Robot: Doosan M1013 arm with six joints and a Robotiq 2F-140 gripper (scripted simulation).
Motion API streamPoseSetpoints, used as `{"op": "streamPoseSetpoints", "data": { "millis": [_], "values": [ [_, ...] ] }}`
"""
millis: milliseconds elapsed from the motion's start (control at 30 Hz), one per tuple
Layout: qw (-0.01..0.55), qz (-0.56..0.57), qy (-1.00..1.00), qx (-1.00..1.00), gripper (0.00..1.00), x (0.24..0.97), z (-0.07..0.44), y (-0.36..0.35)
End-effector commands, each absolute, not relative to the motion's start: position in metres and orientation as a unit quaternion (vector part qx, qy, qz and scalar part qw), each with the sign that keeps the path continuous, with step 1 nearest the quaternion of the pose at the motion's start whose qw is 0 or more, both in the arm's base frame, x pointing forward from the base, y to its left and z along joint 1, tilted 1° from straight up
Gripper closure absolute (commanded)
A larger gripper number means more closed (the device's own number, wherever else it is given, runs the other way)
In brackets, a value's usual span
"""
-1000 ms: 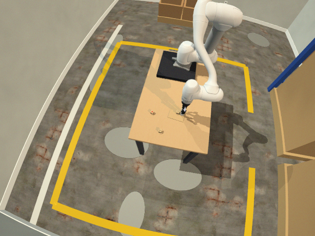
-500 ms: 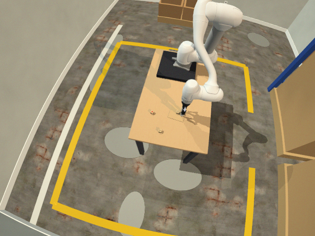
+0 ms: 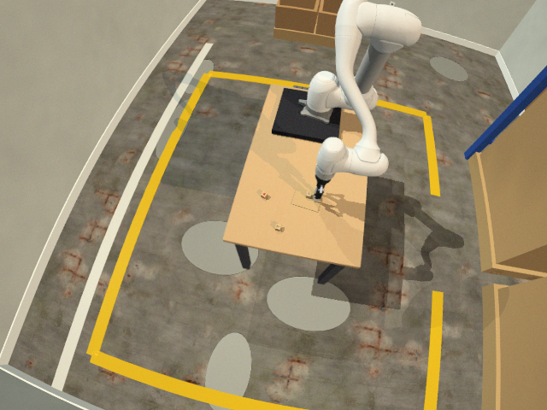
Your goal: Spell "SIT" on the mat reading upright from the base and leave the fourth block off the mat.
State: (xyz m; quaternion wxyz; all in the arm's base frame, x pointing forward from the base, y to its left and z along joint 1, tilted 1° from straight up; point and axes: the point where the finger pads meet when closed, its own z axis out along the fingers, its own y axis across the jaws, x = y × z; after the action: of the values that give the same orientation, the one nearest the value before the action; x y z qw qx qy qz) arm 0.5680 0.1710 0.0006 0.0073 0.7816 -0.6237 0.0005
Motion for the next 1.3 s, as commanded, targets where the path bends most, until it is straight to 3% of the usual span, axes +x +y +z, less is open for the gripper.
{"op": "streamPoseSetpoints", "data": {
  "millis": [0, 567, 867, 900, 1267],
  "values": [
    [0.007, 0.0, -0.624, 0.782, 0.75, 0.568, 0.007, 0.171],
    [0.007, 0.0, -0.624, 0.782, 0.75, 0.569, 0.078, 0.172],
    [0.007, 0.0, -0.624, 0.782, 0.75, 0.569, 0.087, 0.172],
    [0.007, 0.0, -0.624, 0.782, 0.0, 0.569, 0.087, 0.172],
    [0.007, 0.0, -0.624, 0.782, 0.0, 0.569, 0.087, 0.172]
  ]
}}
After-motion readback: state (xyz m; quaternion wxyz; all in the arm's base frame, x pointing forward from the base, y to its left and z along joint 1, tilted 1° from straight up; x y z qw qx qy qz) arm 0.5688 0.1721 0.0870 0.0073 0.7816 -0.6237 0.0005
